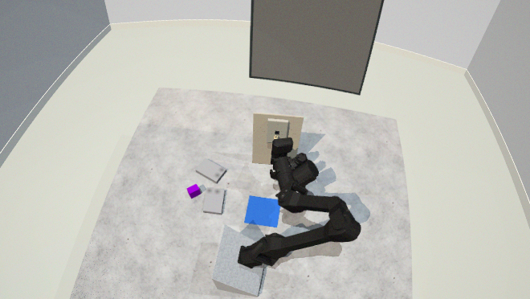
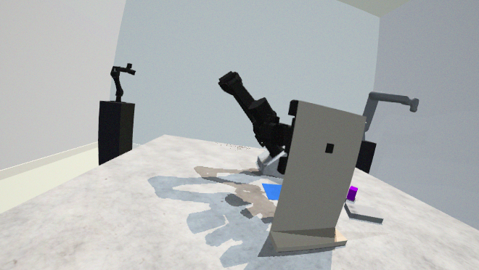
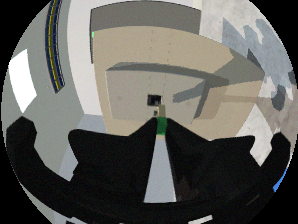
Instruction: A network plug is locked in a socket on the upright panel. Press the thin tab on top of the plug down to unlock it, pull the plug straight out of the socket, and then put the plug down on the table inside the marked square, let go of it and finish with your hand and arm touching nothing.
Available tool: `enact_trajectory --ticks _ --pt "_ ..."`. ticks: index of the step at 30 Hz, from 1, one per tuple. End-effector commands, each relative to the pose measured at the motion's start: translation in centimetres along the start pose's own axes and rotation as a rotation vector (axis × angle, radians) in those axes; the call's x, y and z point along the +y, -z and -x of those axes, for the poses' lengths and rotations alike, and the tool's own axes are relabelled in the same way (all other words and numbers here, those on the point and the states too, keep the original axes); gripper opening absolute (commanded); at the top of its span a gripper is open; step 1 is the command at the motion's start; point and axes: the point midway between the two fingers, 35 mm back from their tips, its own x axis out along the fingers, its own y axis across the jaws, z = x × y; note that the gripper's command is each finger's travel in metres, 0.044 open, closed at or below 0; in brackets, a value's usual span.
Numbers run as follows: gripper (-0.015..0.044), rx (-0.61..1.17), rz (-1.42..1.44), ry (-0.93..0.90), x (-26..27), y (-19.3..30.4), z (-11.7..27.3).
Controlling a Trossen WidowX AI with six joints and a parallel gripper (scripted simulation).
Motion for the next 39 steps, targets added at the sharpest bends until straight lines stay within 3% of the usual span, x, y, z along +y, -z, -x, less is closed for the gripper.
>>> enact_trajectory --ticks 1,39 --pt "0.0 -0.005 -0.004 -0.006 0.2 0.0 0.3" --pt "0.0 -0.004 -0.004 -0.005 0.2 1.1 2.5"
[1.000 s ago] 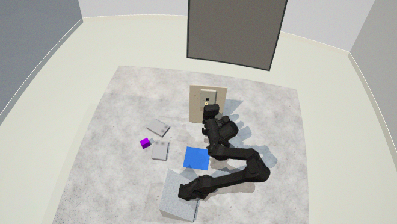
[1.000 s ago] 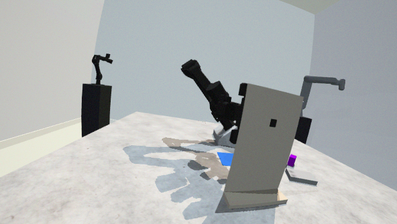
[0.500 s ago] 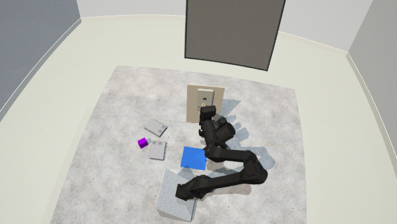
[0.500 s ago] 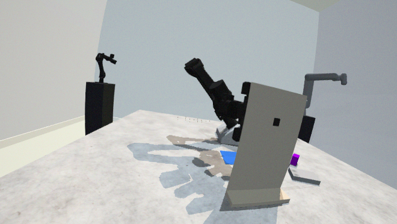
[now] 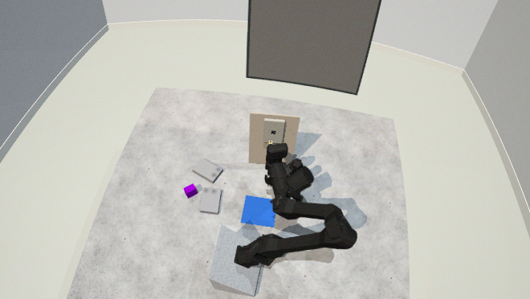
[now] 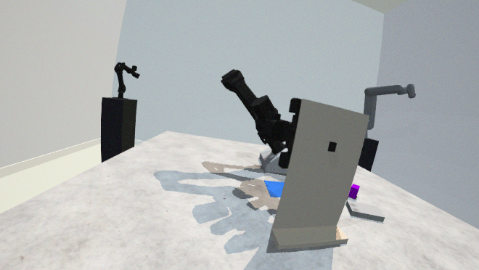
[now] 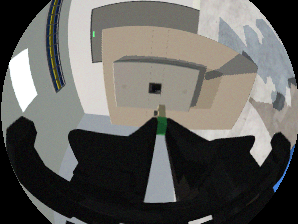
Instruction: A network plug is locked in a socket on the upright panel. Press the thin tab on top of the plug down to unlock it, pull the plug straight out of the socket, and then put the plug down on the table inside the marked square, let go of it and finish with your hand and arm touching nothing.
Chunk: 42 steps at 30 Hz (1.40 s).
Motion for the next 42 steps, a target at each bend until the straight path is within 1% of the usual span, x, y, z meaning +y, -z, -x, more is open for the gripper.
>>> enact_trajectory --ticks 1,28,42 --pt "0.0 -0.005 -0.004 -0.006 0.2 0.0 0.3" --pt "0.0 -0.002 0.001 -0.003 0.1 0.5 1.4" --pt "0.0 -0.002 -0.002 -0.003 3.0 0.3 2.1"
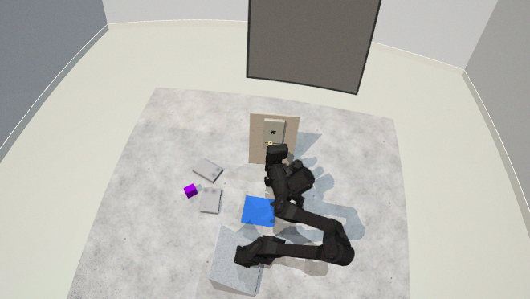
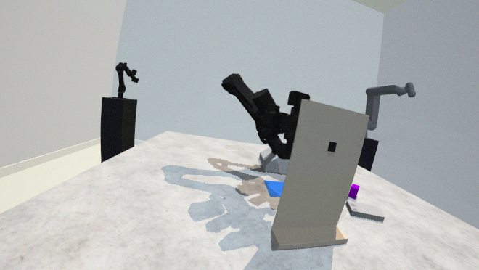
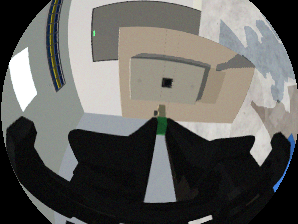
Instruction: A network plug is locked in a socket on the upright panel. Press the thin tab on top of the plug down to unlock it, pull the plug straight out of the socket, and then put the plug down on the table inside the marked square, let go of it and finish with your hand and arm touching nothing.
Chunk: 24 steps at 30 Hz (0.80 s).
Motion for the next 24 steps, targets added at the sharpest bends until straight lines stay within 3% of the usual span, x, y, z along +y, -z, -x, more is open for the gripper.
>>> enact_trajectory --ticks 1,19,24 --pt "0.0 -0.009 -0.004 -0.013 1.3 -0.4 0.3" --pt "0.0 -0.009 -0.01 -0.009 4.2 -0.5 1.9" --pt "0.0 0.019 -0.054 0.116 1.9 0.8 1.9"
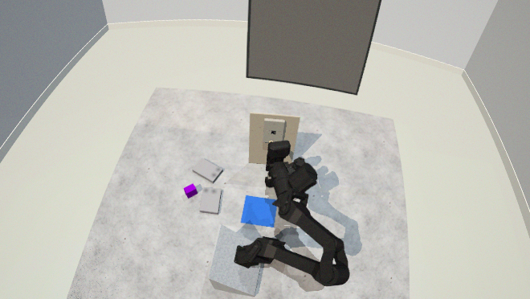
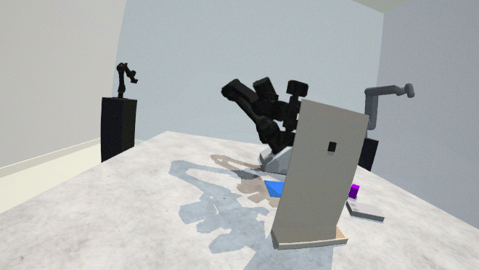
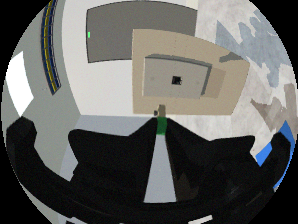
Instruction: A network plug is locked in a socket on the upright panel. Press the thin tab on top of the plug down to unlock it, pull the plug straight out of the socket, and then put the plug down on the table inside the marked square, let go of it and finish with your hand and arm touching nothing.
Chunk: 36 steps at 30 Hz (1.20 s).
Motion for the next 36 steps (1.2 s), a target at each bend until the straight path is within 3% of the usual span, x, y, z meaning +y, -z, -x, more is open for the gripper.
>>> enact_trajectory --ticks 1,14,29,36 --pt "0.0 0.016 -0.033 0.085 -1.4 0.8 0.1" --pt "0.0 0.041 -0.085 0.462 -7.9 3.7 1.9" --pt "0.0 -0.018 -0.008 0.851 -13.7 4.8 6.8" --pt "0.0 -0.028 0.008 0.886 -14.2 4.8 7.4"
